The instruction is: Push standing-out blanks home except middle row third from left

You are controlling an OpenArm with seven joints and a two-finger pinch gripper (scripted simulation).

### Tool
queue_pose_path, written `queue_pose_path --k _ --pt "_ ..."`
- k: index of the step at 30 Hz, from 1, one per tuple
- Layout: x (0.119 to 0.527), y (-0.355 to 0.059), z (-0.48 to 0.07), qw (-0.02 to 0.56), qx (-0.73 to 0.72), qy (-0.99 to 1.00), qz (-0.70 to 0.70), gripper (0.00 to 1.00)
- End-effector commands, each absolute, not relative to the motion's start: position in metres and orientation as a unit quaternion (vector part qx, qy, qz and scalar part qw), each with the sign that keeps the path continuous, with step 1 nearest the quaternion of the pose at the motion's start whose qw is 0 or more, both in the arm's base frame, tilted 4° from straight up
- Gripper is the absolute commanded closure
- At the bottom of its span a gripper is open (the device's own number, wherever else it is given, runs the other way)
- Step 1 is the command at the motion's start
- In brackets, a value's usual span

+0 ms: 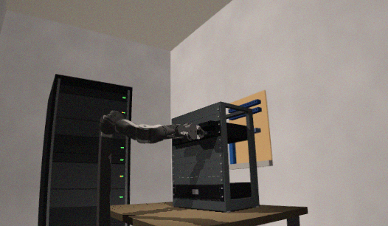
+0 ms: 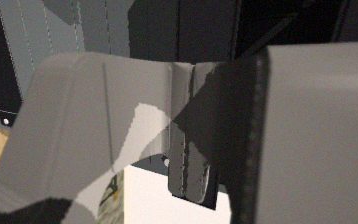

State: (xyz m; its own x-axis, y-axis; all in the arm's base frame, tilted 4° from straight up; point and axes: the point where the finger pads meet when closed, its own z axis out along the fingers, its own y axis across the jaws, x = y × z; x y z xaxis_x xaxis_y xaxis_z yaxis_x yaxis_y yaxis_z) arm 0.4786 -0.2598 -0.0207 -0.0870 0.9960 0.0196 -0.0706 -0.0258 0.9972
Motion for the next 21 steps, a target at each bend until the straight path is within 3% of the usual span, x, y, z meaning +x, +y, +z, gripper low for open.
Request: queue_pose_path --k 1,21 --pt "0.4787 -0.2583 -0.0186 0.490 0.462 0.499 0.545 1.00" --pt "0.4793 -0.2545 -0.0192 0.490 0.462 0.499 0.545 1.00"
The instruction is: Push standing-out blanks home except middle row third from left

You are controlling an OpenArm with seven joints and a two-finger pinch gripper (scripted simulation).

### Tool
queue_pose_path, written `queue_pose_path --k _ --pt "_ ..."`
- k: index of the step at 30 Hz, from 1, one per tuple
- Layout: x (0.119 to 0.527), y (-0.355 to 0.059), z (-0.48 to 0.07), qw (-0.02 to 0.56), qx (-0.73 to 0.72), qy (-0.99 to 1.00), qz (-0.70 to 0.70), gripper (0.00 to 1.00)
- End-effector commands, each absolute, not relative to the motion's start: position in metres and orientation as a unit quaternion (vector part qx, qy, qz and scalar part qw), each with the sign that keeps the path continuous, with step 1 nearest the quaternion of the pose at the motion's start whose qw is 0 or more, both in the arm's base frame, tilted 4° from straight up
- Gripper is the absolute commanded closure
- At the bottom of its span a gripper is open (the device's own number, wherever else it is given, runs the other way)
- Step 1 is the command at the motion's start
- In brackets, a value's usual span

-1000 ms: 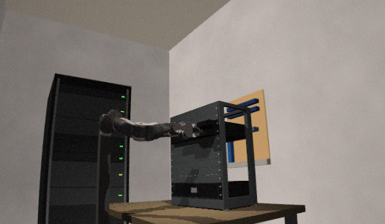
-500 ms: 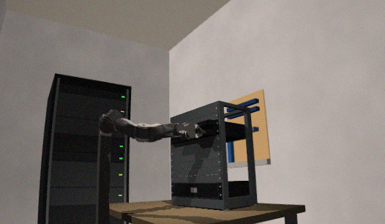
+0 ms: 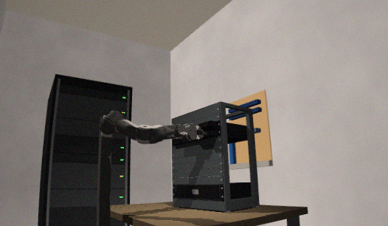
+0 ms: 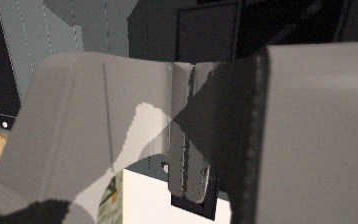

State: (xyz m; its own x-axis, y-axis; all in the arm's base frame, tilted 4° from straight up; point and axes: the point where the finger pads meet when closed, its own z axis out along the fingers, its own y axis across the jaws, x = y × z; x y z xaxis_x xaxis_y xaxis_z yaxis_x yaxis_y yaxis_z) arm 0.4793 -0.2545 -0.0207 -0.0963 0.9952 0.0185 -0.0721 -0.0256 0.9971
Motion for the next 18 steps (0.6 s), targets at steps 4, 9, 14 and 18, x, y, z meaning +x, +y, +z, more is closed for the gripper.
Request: queue_pose_path --k 4,9,14,18 --pt "0.4793 -0.2545 -0.0193 0.490 0.462 0.499 0.545 1.00" --pt "0.4793 -0.2545 -0.0193 0.490 0.462 0.499 0.545 1.00" --pt "0.4793 -0.2545 -0.0193 0.490 0.462 0.499 0.545 1.00" --pt "0.4816 -0.2552 -0.0193 0.490 0.463 0.499 0.545 1.00"
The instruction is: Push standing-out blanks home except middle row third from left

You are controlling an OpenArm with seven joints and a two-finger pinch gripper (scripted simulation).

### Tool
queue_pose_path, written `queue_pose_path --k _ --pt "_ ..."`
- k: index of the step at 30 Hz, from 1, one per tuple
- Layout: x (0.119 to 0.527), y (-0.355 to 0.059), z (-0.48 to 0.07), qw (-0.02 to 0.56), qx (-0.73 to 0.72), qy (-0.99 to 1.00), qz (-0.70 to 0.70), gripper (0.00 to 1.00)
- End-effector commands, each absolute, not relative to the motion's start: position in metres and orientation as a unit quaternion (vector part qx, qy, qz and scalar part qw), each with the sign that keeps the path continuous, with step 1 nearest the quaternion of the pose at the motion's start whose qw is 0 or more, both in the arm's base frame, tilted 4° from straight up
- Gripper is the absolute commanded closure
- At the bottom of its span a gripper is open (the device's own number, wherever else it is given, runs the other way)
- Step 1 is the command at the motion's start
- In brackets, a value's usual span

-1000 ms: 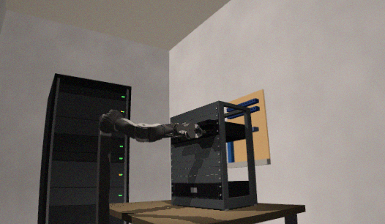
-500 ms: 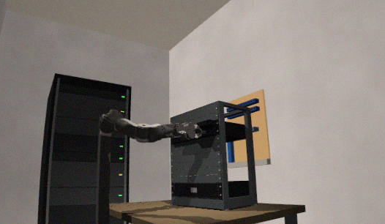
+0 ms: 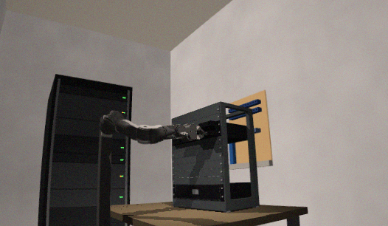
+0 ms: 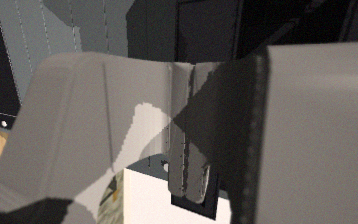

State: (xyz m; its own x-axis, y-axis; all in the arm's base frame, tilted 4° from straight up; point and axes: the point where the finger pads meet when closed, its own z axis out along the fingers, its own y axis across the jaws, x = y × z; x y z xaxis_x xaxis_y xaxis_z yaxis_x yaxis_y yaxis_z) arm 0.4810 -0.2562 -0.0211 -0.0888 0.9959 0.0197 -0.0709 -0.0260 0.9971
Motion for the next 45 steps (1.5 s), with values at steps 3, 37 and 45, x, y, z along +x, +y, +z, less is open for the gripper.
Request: queue_pose_path --k 3,37,45 --pt "0.483 -0.255 -0.019 0.490 0.463 0.499 0.545 1.00" --pt "0.503 -0.251 -0.019 0.490 0.462 0.499 0.545 1.00" --pt "0.509 -0.249 -0.019 0.490 0.462 0.499 0.545 1.00"
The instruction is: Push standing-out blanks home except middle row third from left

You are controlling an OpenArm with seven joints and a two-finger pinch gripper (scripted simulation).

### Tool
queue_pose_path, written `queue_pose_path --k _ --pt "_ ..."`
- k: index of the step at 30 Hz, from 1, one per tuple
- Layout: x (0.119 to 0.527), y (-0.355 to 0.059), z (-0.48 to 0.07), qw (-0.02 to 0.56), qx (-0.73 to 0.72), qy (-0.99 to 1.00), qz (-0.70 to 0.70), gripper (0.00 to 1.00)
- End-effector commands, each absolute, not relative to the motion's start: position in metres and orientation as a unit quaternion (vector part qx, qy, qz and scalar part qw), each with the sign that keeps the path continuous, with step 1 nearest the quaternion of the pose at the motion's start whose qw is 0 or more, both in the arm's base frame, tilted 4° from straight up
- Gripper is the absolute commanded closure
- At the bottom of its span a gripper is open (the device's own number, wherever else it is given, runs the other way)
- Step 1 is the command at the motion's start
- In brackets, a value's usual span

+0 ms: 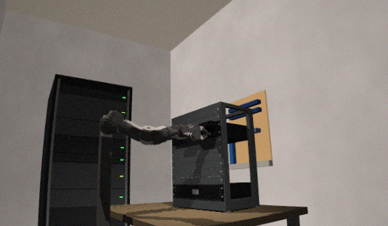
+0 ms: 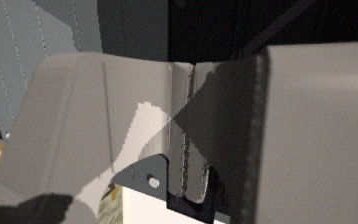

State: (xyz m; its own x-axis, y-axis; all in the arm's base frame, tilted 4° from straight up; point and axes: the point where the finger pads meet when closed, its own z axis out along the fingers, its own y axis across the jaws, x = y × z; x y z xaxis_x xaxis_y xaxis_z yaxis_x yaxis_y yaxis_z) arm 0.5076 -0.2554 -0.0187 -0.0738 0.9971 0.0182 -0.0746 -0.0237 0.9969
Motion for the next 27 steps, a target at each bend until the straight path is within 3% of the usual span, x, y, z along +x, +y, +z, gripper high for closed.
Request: queue_pose_path --k 1,27 --pt "0.5091 -0.2488 -0.0188 0.490 0.462 0.499 0.545 1.00" --pt "0.5136 -0.2449 -0.0197 0.491 0.462 0.499 0.545 1.00"
